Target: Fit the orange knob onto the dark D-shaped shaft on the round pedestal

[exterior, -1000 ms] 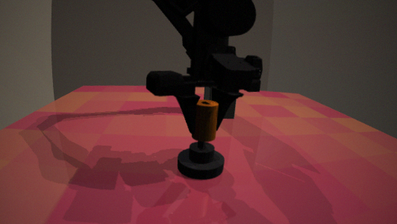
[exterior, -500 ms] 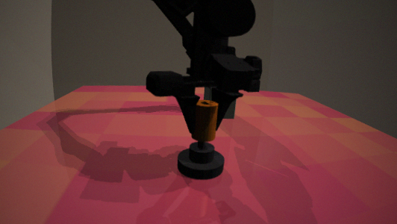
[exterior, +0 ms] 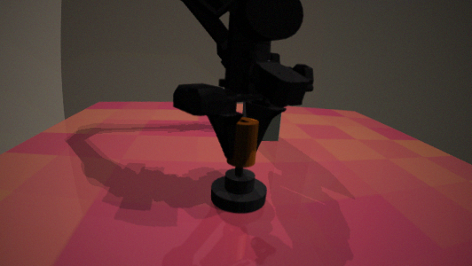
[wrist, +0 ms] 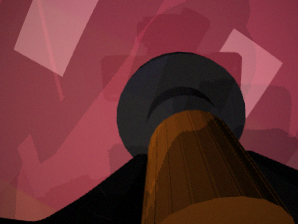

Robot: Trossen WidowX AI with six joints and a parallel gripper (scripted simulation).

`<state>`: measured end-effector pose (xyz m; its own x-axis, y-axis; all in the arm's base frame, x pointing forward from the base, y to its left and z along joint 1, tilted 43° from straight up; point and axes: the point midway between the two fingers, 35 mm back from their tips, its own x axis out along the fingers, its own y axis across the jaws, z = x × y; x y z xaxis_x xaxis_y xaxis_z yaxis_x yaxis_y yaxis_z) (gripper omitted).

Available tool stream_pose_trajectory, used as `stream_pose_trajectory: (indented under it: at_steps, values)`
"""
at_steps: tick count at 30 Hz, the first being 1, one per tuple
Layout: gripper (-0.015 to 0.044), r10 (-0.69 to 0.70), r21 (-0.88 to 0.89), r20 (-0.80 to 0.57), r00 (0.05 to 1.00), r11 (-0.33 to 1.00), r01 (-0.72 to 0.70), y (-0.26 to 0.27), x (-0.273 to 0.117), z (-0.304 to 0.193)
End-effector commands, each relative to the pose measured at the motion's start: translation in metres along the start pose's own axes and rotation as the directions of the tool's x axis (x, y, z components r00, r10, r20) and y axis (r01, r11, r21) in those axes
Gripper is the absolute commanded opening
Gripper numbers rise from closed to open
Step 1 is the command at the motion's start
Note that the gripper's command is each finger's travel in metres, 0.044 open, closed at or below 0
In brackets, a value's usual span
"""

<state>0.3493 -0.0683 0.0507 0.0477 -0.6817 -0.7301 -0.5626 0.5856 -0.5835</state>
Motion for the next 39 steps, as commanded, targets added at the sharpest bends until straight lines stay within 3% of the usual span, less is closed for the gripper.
stream_pose_trajectory:
  at_steps: [1, 39]
  values:
    - [0.0000, -0.005, -0.007, 0.004, 1.000, 1.000, 0.005, -0.0017, 0.0002, 0.0023]
    - [0.0000, -0.005, -0.007, 0.004, 1.000, 1.000, 0.005, -0.0006, 0.0017, 0.0013]
